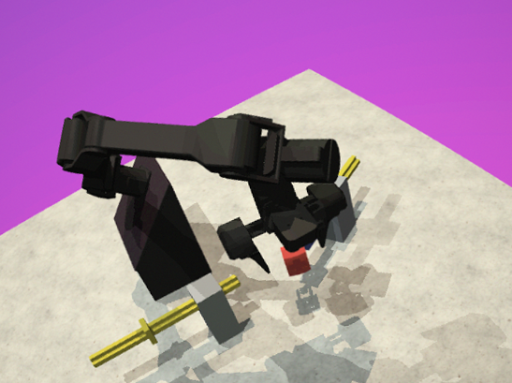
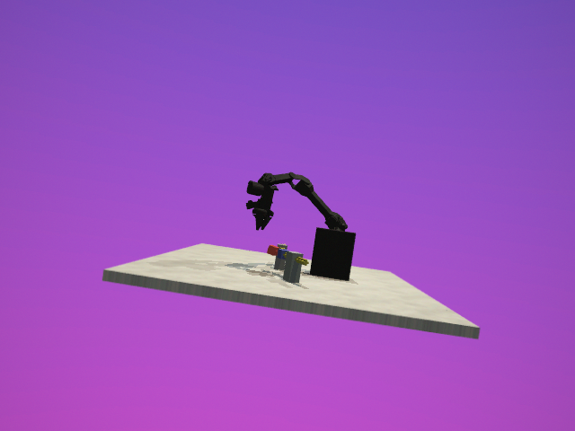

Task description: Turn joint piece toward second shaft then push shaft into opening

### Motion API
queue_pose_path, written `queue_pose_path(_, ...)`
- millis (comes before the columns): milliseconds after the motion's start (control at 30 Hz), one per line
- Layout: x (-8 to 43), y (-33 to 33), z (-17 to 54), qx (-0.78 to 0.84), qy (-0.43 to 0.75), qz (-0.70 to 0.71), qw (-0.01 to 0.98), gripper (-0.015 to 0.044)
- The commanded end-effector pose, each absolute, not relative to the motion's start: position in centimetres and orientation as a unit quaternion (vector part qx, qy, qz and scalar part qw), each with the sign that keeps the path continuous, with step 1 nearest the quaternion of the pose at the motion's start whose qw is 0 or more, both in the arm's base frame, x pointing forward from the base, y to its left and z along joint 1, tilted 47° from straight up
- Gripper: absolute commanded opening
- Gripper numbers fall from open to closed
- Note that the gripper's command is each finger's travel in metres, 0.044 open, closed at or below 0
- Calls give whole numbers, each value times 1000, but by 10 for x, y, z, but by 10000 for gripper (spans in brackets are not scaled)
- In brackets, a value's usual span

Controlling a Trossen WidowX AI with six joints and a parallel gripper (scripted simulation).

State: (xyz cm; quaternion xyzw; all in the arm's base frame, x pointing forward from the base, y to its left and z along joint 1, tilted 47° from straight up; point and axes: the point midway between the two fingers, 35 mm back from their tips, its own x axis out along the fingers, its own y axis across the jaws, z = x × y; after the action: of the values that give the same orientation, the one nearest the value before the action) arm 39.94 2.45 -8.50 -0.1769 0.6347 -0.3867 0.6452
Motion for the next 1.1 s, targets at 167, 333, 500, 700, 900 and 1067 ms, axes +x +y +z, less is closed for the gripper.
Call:
queue_pose_path(167, 394, 18, -94, -141, 570, -439, 680, 440)
queue_pose_path(333, 393, 17, -95, -138, 565, -442, 683, 440)
queue_pose_path(500, 391, 1, -112, -138, 565, -442, 683, 440)
queue_pose_path(700, 384, -27, -140, -138, 565, -443, 682, 440)
queue_pose_path(900, 380, -39, -150, -139, 565, -444, 682, 440)
queue_pose_path(1067, 367, -31, -155, -138, 565, -443, 682, 440)
